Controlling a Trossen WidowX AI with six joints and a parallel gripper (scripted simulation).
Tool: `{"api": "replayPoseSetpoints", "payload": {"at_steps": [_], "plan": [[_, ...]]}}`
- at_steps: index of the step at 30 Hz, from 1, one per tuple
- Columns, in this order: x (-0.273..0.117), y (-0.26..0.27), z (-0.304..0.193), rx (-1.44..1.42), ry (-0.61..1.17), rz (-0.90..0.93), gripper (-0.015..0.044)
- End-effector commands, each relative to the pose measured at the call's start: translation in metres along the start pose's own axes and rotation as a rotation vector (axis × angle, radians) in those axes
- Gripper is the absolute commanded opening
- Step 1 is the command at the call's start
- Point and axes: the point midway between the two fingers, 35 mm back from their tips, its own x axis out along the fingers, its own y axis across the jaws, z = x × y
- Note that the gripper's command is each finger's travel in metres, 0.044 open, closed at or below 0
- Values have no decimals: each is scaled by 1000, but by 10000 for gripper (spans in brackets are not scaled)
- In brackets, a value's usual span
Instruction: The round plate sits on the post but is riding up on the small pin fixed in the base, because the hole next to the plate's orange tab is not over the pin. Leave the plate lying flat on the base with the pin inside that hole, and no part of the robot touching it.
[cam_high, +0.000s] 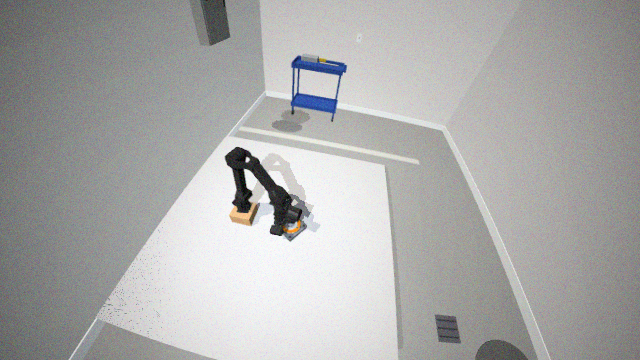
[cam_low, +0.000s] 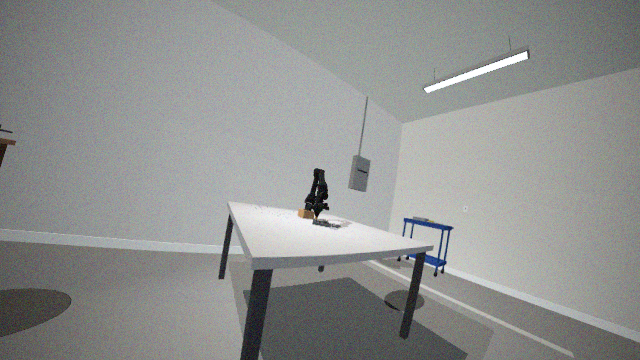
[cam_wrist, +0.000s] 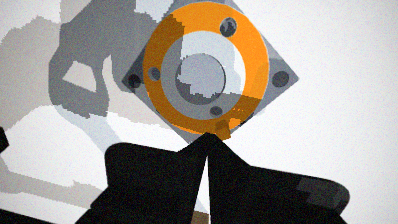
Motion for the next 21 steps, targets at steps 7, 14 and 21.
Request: {"api": "replayPoseSetpoints", "payload": {"at_steps": [7,14,21], "plan": [[-2,-11,5,10,-14,-34,0],[-2,-15,8,10,-14,-34,0],[-33,-13,7,10,-14,-34,0]]}}
